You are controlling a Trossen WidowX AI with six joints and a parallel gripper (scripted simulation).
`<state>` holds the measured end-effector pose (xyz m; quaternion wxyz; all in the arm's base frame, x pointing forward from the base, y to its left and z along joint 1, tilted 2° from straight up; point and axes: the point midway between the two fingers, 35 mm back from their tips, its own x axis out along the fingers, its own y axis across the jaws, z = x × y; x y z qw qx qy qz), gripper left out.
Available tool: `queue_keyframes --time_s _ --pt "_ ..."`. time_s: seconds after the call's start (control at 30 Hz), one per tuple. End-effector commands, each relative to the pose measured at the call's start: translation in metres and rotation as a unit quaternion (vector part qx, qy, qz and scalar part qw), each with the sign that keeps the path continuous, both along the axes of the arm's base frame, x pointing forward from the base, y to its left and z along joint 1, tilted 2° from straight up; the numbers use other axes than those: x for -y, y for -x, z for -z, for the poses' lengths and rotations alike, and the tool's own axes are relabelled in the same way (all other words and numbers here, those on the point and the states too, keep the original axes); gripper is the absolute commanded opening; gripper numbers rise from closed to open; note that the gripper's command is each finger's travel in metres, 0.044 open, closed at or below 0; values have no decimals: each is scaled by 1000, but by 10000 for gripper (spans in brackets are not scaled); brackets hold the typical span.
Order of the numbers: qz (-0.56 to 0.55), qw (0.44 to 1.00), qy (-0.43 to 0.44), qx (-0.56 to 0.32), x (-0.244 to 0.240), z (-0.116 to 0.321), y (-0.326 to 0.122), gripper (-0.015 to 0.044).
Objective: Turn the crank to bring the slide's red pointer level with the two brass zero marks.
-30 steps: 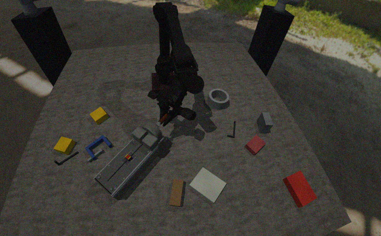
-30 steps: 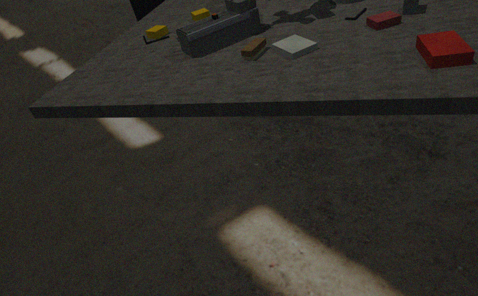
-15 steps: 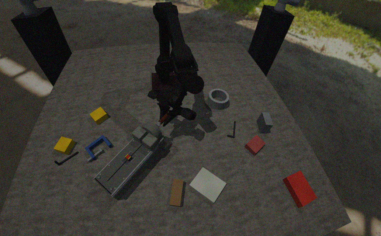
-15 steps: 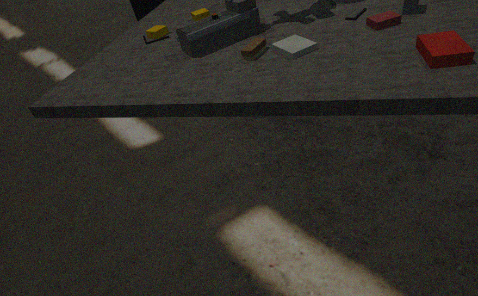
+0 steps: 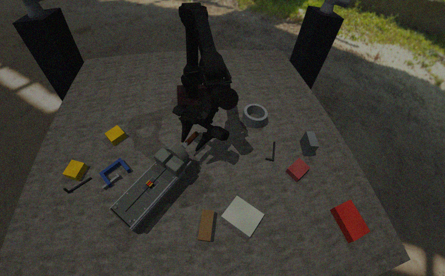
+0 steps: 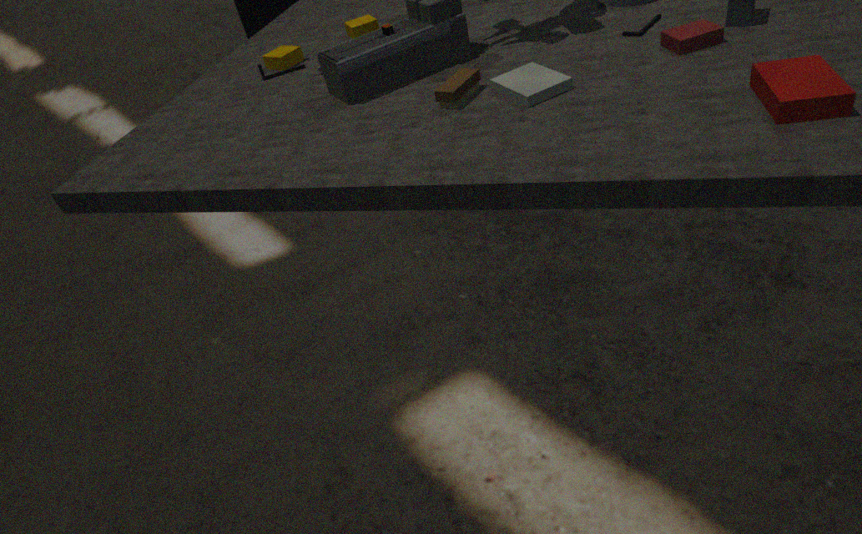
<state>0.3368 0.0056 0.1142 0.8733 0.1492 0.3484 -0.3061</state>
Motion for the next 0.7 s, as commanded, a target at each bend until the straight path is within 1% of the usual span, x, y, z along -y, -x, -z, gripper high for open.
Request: queue_keyframes --time_s 0.0,0.1,0.2,0.5,0.67 --pt "0 1000 0 0 0 0 0 368" --pt "0 1000 0 0 0 0 0 440" --pt "0 1000 0 0 0 -6 0 440" --pt "0 1000 0 0 2 -47 1 440" --pt "0 1000 0 -1 2 -58 1 440"
